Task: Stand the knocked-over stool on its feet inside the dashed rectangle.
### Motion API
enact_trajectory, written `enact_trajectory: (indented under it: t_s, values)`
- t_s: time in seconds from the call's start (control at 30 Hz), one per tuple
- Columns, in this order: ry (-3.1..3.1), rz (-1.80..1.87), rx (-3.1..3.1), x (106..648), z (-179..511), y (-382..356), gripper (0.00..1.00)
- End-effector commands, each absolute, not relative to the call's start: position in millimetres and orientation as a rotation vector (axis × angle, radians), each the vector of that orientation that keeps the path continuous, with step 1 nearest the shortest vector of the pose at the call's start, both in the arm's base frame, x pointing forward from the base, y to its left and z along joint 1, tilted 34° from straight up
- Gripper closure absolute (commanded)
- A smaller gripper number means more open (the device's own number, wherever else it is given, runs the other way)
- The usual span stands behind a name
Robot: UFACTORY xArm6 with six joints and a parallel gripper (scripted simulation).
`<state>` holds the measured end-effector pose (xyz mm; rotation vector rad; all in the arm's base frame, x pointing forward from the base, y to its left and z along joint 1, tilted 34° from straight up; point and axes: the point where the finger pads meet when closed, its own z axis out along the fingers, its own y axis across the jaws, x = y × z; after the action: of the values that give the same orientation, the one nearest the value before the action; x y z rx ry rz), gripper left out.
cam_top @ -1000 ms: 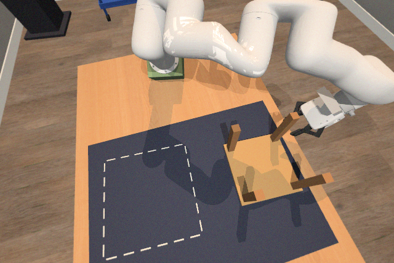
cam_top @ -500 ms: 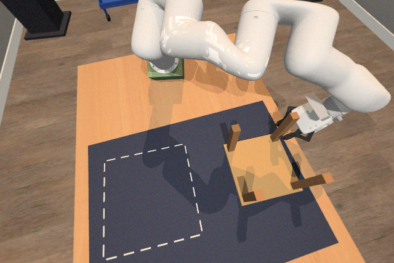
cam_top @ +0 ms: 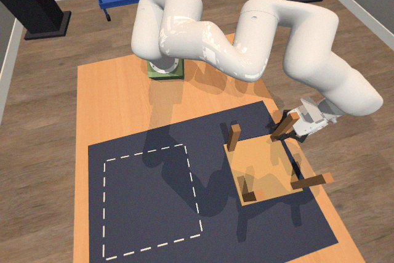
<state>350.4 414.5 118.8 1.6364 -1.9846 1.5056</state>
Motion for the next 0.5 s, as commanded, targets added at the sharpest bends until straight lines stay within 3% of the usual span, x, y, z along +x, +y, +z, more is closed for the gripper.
enact_trajectory:
  t_s: [0.0, 0.47]
  values:
    - [-1.989, 1.505, 1.639, 350.2, 120.3, 415.6, 0.69]
    - [-1.989, 1.505, 1.639, 350.2, 120.3, 415.6, 0.72]
